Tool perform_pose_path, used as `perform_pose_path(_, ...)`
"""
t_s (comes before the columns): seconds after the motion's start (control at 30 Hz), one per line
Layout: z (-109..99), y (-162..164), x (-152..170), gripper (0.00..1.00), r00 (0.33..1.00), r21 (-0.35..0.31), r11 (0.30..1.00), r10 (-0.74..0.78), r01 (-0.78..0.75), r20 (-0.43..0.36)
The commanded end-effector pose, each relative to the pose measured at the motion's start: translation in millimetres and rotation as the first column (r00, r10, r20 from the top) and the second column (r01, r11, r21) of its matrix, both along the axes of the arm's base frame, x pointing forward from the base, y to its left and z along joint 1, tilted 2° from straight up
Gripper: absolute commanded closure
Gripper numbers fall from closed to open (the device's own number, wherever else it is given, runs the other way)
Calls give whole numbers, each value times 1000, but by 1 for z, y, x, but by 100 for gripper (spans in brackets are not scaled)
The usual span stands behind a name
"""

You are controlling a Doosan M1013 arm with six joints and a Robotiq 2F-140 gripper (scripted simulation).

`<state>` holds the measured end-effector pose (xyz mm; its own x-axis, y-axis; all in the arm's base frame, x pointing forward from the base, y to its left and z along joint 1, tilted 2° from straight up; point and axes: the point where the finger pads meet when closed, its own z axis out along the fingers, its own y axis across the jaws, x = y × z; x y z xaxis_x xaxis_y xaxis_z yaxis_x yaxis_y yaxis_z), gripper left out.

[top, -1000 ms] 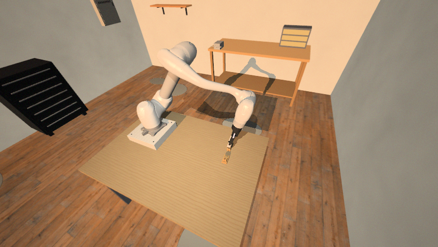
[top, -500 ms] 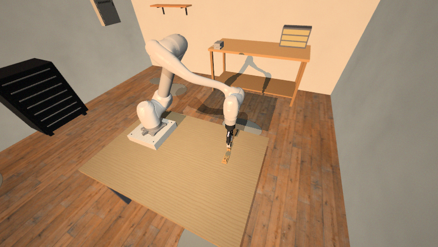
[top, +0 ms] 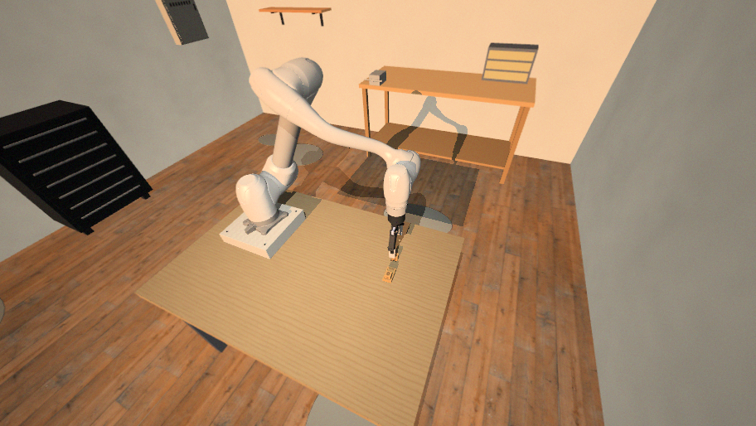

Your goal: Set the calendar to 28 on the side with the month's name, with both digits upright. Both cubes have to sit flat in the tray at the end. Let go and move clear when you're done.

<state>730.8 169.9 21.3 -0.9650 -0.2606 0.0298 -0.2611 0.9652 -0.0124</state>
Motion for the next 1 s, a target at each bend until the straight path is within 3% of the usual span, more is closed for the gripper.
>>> perform_pose_path(0.0,-1,-1,-2,0,1000,4,1000,2,-2,0)
perform_pose_path(0.27,-1,-1,-2,0,999,5,999,35,-35,-1)
perform_pose_path(0.47,0,-1,-2,0,976,10,976,219,-219,-3)
perform_pose_path(0.6,0,-1,-2,0,925,15,925,380,-380,-4)
perform_pose_path(0.73,1,-1,-3,0,829,21,829,559,-559,-5)
perform_pose_path(0.83,1,-1,-3,0,820,21,820,572,-572,-5)
perform_pose_path(0.97,2,-1,-3,0,667,28,667,745,-745,-4)
